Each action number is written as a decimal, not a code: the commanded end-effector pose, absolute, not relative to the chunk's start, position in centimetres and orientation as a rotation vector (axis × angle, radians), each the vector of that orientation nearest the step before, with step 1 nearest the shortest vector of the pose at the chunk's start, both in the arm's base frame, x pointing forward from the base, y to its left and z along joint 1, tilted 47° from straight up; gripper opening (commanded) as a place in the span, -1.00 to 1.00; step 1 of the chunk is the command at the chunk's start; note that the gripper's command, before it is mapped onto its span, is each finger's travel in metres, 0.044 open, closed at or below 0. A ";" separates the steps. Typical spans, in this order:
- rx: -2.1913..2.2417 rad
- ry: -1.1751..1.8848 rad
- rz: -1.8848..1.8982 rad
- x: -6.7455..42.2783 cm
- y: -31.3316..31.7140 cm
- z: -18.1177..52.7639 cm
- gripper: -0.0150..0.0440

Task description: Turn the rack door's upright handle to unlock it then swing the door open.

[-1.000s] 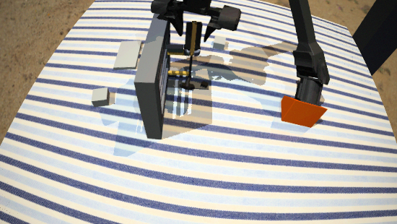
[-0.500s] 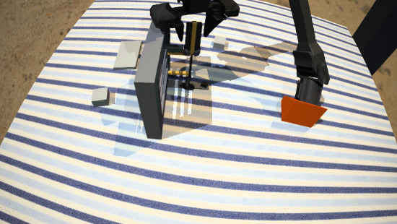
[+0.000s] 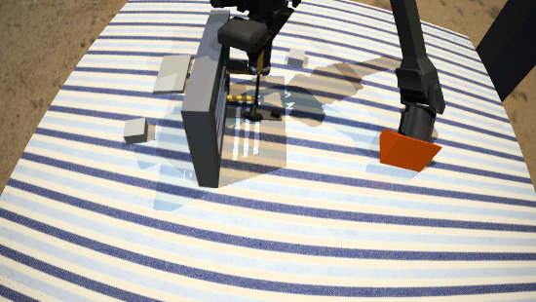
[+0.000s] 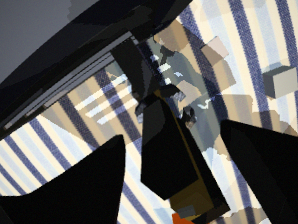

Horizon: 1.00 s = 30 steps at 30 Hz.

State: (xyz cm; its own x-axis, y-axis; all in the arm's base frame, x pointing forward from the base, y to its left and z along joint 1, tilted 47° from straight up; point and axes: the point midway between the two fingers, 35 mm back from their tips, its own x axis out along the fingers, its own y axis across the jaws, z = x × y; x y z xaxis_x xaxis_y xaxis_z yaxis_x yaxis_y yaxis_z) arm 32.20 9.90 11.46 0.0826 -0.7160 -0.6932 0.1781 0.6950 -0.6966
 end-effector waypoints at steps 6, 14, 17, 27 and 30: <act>-0.852 1.496 -0.408 32.2 9.9 11.4 0.46; -1.161 1.603 -0.109 32.2 9.9 11.4 0.46; -1.275 1.633 0.010 32.2 9.9 11.4 0.46; -1.641 1.688 0.438 32.2 9.9 11.4 0.46; -1.747 1.690 0.575 32.2 9.9 11.4 0.46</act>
State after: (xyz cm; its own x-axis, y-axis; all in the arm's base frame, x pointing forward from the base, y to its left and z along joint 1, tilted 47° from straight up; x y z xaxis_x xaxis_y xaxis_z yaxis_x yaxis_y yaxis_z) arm 32.20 9.90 11.46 0.0825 -0.7159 -0.6933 -0.9614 0.1260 -0.2446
